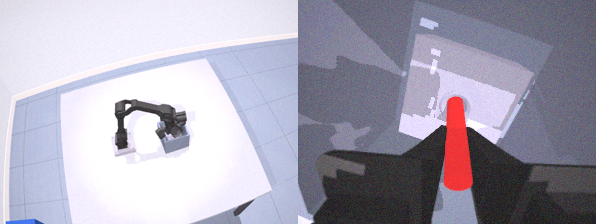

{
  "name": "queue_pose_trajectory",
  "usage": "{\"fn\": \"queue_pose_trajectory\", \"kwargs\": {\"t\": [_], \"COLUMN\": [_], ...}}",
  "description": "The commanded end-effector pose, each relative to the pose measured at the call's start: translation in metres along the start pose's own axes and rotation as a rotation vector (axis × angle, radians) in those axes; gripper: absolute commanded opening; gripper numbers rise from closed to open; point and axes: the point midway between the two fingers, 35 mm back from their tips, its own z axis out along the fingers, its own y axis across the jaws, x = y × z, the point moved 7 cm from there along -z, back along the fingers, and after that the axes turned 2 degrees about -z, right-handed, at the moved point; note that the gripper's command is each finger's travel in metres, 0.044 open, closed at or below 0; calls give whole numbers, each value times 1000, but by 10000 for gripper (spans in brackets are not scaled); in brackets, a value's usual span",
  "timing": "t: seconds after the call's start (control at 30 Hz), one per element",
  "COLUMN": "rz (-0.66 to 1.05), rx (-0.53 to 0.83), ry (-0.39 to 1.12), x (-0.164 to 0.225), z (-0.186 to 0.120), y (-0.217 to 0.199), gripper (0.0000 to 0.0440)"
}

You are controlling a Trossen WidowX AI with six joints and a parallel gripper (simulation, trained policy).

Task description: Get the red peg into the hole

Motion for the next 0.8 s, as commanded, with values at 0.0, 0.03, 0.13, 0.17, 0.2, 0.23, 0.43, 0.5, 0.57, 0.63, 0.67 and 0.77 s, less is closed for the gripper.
{"fn": "queue_pose_trajectory", "kwargs": {"t": [0.0,0.03,0.13,0.17,0.2,0.23,0.43,0.5,0.57,0.63,0.67,0.77], "rz": [-14,-17,-26,-26,-26,-24,-7,-3,1,4,5,9], "rx": [22,25,32,35,38,38,42,44,47,51,53,59], "ry": [5,6,17,25,34,44,101,117,131,143,146,158], "x": [-1,-1,-1,0,1,2,8,9,11,13,14,17], "z": [8,9,11,11,12,12,10,11,12,13,14,15], "y": [1,1,3,2,2,2,4,4,4,4,4,4], "gripper": [41,62,96,95,94,92,72,65,64,67,72,85]}}
